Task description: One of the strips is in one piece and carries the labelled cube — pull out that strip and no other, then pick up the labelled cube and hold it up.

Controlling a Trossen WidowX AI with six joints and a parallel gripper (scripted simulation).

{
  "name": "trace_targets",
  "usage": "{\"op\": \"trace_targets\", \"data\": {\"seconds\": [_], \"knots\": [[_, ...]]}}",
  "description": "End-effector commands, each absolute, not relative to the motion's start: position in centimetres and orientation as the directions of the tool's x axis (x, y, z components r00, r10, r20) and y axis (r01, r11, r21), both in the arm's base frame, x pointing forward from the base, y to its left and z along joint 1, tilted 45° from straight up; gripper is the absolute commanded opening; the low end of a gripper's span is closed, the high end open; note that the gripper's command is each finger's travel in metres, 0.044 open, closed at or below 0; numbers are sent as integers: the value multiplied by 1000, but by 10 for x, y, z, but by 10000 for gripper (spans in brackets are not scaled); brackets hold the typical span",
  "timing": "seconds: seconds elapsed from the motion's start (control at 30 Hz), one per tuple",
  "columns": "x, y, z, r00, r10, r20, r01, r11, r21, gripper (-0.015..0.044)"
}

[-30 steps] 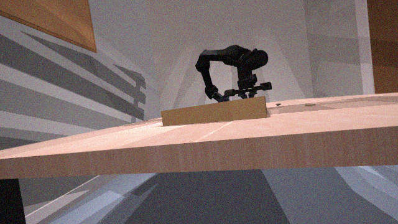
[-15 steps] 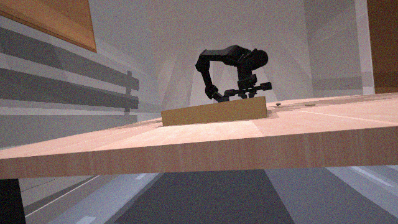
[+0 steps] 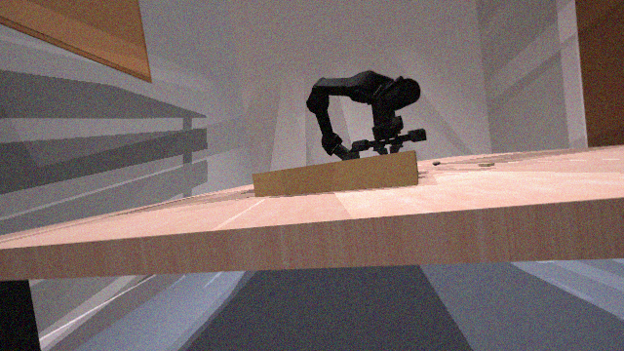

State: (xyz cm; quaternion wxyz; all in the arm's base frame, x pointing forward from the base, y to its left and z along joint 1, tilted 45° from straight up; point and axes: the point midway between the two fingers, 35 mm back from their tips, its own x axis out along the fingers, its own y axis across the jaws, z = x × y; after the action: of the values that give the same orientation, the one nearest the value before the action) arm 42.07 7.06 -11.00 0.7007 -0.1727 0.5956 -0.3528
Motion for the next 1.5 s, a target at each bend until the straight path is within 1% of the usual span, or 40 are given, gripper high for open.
{"op": "trace_targets", "data": {"seconds": [0.0,0.83,1.47], "knots": [[422,68,-111,42,-702,-711,288,690,-664,0],[423,67,-113,42,-702,-711,288,690,-664,0],[397,72,-121,41,-702,-711,288,690,-664,0]]}}
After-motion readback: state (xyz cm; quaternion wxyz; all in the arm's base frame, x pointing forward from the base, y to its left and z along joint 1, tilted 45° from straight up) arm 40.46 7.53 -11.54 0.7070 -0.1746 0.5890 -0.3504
